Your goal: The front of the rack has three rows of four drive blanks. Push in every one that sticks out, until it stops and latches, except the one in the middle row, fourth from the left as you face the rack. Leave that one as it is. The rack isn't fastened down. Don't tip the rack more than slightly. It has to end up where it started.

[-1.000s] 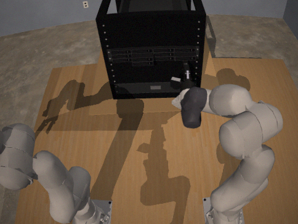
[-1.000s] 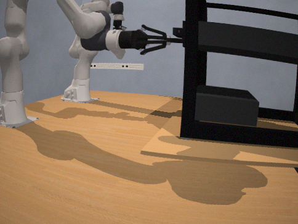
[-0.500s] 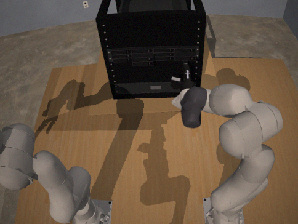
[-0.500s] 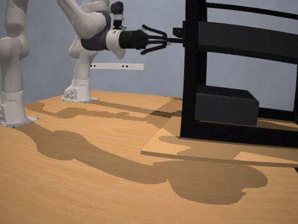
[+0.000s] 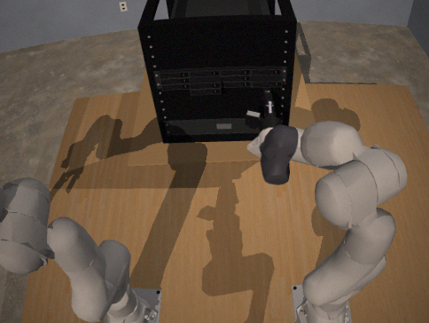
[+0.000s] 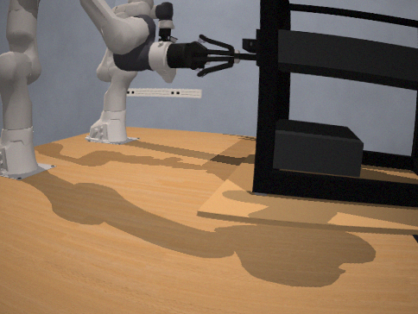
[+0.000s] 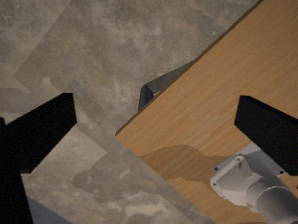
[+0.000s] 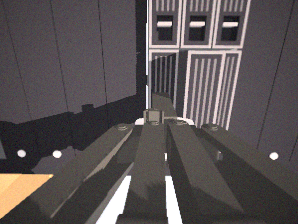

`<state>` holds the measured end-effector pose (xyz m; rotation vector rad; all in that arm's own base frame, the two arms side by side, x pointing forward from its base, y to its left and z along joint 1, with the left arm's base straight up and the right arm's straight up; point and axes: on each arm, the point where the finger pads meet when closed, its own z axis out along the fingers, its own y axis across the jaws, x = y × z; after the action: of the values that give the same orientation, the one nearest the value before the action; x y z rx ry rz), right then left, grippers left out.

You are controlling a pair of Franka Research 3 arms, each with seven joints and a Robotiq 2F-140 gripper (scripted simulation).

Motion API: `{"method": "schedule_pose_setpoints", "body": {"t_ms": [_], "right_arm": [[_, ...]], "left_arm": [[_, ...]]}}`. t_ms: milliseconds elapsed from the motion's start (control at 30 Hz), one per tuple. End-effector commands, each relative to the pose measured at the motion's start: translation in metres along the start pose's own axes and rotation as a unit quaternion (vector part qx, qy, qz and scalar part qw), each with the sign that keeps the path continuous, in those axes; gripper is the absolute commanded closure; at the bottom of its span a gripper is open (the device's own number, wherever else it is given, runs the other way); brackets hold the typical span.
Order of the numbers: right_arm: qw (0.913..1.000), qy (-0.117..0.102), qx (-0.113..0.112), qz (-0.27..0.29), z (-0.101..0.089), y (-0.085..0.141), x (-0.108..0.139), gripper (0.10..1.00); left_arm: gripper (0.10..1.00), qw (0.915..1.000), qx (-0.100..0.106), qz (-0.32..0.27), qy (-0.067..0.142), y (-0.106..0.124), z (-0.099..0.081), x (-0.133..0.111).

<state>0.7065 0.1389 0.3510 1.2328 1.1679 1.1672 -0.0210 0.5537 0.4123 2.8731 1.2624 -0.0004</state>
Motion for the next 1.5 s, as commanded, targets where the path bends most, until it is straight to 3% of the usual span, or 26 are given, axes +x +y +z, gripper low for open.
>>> {"method": "schedule_pose_setpoints", "body": {"t_ms": [0, 500, 633, 867, 933, 1100, 1467], "right_arm": [[1.0, 0.001, 0.001, 0.001, 0.001, -0.001, 0.0, 0.999], [1.0, 0.001, 0.001, 0.001, -0.002, -0.001, 0.0, 0.999], [1.0, 0.001, 0.001, 0.001, -0.015, -0.001, 0.0, 0.999], [1.0, 0.001, 0.001, 0.001, -0.056, -0.001, 0.0, 0.999], [1.0, 0.001, 0.001, 0.001, -0.056, -0.001, 0.0, 0.999], [1.0, 0.001, 0.001, 0.001, -0.077, -0.001, 0.0, 0.999], [1.0, 0.001, 0.001, 0.001, -0.081, -0.001, 0.0, 0.999]], "left_arm": [[0.098, 1.0, 0.001, 0.001, 0.001, -0.001, -0.001, -0.001], [0.098, 1.0, 0.001, 0.001, 0.001, -0.001, -0.001, -0.001], [0.098, 1.0, 0.001, 0.001, 0.001, -0.001, -0.001, -0.001], [0.098, 1.0, 0.001, 0.001, 0.001, -0.001, -0.001, -0.001], [0.098, 1.0, 0.001, 0.001, 0.001, -0.001, -0.001, -0.001], [0.098, 1.0, 0.001, 0.001, 0.001, -0.001, -0.001, -0.001], [0.098, 1.0, 0.001, 0.001, 0.001, -0.001, -0.001, -0.001]]}}
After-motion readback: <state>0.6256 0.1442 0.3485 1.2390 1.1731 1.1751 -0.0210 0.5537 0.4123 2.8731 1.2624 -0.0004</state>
